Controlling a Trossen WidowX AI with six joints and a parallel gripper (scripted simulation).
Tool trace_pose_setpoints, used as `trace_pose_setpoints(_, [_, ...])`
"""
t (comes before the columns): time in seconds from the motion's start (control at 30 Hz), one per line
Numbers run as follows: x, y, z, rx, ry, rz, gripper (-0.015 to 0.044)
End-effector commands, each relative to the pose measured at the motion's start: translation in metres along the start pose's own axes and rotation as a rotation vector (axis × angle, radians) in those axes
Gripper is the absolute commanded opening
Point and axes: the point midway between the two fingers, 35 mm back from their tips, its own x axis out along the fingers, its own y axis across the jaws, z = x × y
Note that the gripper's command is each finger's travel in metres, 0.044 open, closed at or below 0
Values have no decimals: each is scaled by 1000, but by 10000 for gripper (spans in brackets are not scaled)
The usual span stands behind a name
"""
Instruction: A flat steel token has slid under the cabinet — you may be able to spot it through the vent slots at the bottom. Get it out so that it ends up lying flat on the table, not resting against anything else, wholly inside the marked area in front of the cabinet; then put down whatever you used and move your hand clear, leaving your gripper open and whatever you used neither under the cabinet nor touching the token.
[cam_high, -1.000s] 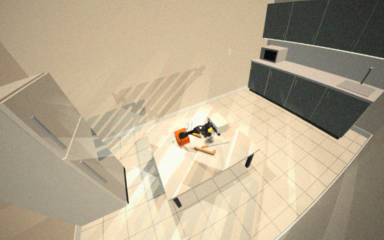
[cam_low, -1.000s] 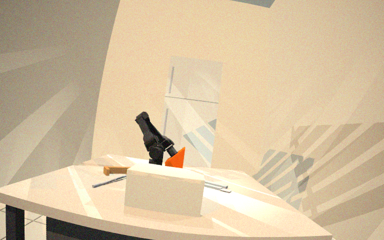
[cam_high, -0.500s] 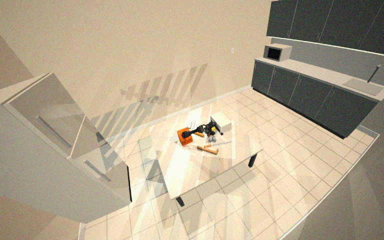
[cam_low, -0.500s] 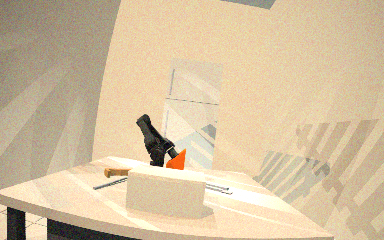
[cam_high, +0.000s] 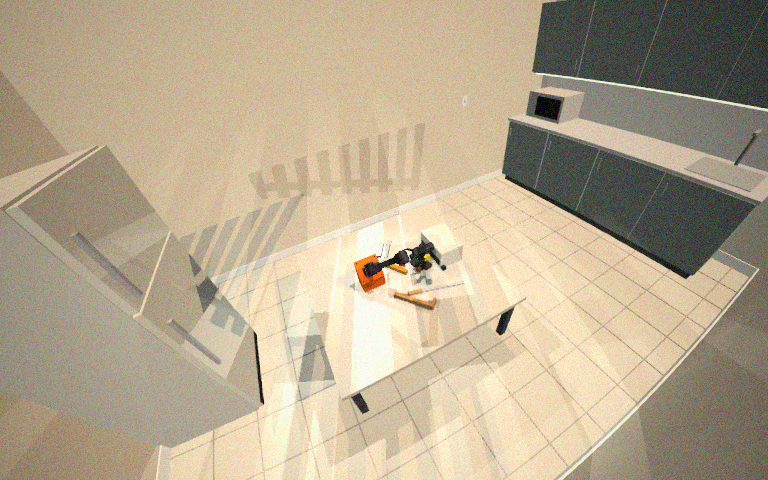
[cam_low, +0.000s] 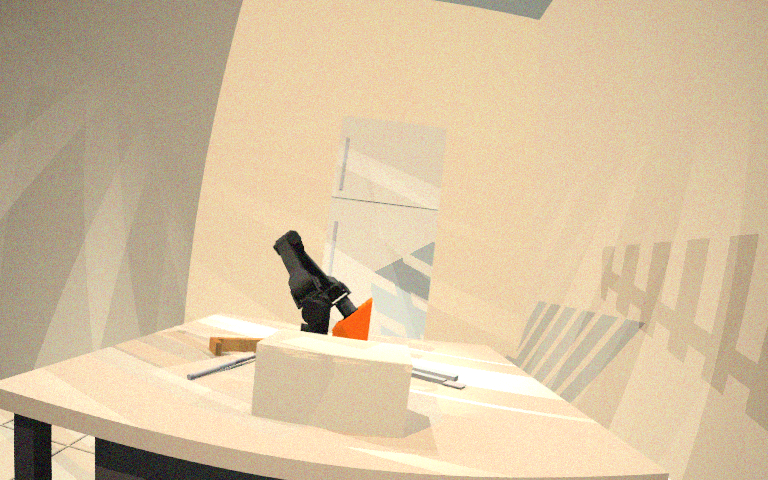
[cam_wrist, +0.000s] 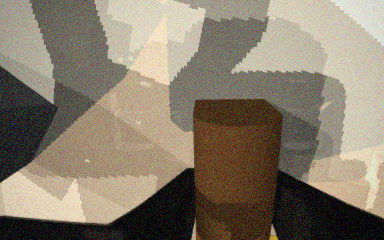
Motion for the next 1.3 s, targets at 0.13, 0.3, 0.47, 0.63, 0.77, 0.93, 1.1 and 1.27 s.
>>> trace_pose_setpoints(0.13, [0, 0, -8, 5, 1, 1, 0])
trace_pose_setpoints(0.3, [0, 0, -13, 5, 1, 1, 0])
trace_pose_setpoints(0.47, [0, 1, -17, 5, 1, 1, 0])
trace_pose_setpoints(0.63, [0, 1, -22, 5, 2, 1, 0])
trace_pose_setpoints(0.77, [0, 1, -25, 5, 2, 1, 0])
trace_pose_setpoints(0.93, [0, 1, -29, 5, 2, 1, 0])
trace_pose_setpoints(1.1, [-1, 0, -34, 6, 2, 1, 0])
trace_pose_setpoints(1.27, [0, -2, -35, 6, 2, 1, 0])
